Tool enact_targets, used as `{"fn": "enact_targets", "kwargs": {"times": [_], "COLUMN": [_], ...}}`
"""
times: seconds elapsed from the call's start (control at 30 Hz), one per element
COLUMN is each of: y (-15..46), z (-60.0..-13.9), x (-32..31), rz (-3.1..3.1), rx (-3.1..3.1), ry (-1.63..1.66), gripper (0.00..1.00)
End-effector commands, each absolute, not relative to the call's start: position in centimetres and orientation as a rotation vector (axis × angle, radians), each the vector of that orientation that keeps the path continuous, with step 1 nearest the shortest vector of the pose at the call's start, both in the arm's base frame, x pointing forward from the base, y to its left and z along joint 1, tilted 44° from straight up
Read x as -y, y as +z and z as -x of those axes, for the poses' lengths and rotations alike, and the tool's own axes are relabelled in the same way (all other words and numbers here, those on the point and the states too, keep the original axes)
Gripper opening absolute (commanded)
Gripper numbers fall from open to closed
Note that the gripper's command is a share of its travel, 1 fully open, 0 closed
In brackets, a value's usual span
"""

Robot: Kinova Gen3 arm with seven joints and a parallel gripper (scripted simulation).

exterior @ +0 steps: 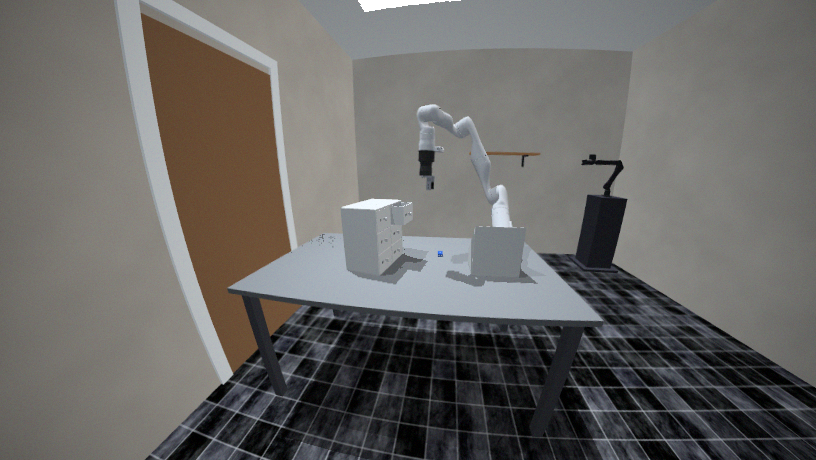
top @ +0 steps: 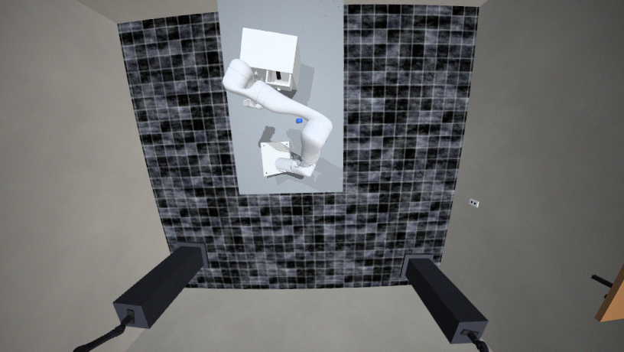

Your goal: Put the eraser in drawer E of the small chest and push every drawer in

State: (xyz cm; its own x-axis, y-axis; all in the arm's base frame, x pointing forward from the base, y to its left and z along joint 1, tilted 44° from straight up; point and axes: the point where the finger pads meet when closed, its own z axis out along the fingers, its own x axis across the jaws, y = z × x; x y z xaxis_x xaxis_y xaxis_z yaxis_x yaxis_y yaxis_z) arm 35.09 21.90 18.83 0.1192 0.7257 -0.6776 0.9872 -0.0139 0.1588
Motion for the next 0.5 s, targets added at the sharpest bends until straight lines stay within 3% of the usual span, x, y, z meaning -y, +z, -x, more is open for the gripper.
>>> {"fn": "enact_targets", "kwargs": {"times": [0.0,0.47], "y": [18.59,18.65], "z": [-35.59,-35.59], "x": [-21.79,-21.84], "rz": [-1.820,-1.832], "rx": [-1.650,-1.651], "ry": [-0.576,-0.593], "gripper": [1.00,1.00]}}
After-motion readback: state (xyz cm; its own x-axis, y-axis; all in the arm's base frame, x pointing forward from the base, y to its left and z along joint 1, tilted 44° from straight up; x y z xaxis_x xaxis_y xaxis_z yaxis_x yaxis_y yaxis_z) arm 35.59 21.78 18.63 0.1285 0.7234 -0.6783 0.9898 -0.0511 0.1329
